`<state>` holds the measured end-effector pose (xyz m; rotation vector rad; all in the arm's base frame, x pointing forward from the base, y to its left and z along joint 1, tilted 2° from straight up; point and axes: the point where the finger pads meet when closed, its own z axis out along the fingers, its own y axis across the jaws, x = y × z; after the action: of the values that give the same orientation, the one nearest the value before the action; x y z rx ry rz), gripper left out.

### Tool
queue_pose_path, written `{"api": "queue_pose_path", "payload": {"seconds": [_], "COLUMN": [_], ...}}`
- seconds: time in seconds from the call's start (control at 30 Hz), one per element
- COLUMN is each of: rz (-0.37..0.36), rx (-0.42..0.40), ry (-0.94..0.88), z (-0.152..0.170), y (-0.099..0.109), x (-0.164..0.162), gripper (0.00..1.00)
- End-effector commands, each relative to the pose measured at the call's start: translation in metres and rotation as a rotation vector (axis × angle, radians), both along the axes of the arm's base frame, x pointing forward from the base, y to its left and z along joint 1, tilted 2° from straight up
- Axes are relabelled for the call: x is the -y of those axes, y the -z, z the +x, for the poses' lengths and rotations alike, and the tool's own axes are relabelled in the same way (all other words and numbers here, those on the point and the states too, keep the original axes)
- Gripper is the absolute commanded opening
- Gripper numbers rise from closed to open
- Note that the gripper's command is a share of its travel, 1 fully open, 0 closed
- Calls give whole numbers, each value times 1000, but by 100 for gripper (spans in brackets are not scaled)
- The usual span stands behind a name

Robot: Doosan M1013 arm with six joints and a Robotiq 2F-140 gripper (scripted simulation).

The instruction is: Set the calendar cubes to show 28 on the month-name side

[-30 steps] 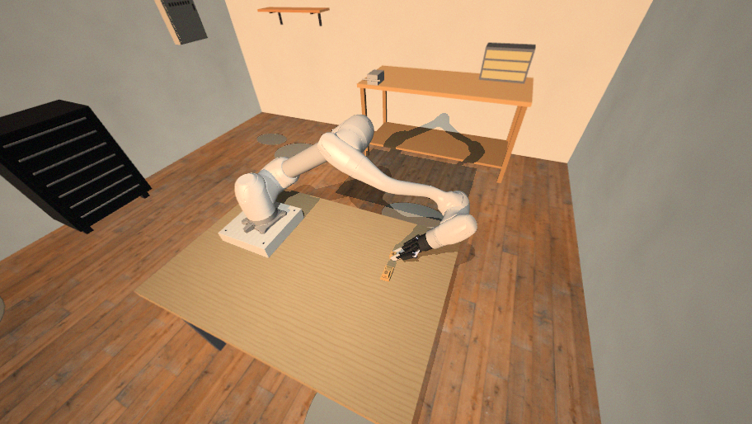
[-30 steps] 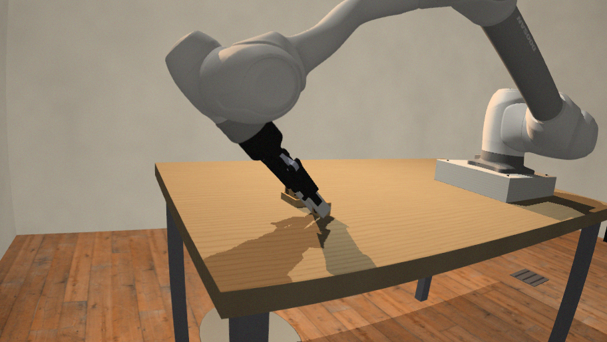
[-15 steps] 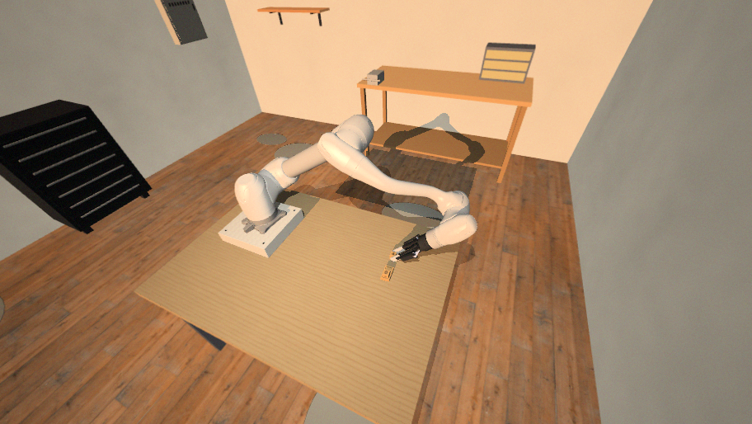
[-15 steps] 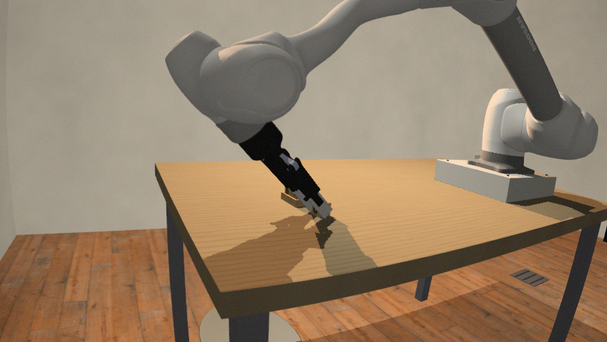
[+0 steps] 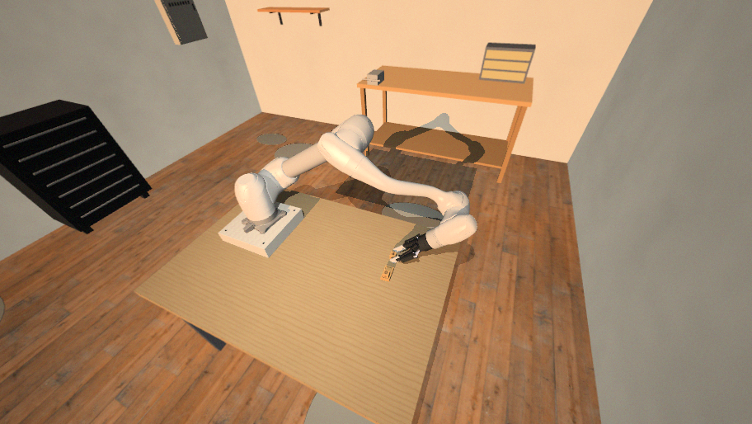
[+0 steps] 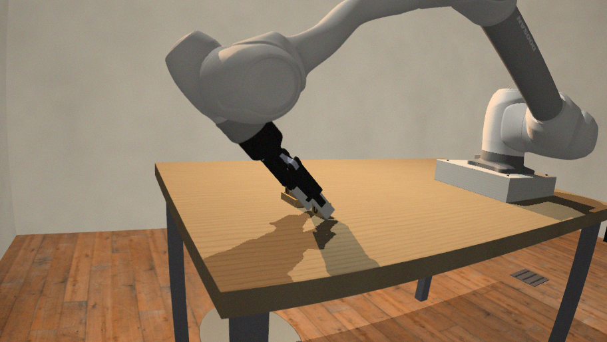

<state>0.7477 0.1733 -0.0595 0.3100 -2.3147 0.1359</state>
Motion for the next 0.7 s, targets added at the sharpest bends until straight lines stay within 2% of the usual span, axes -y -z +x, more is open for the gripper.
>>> {"api": "queue_pose_path", "payload": {"seconds": [0.0,0.3,0.53,0.67], "rz": [-7,-7,-7,-7], "rx": [-2,-2,-2,-2], "ry": [1,1,1,1], "z": [-3,-3,-2,-2], "y": [4,1,-8,-21], "x": [1,0,0,0], "gripper": [46,46,46,46]}}
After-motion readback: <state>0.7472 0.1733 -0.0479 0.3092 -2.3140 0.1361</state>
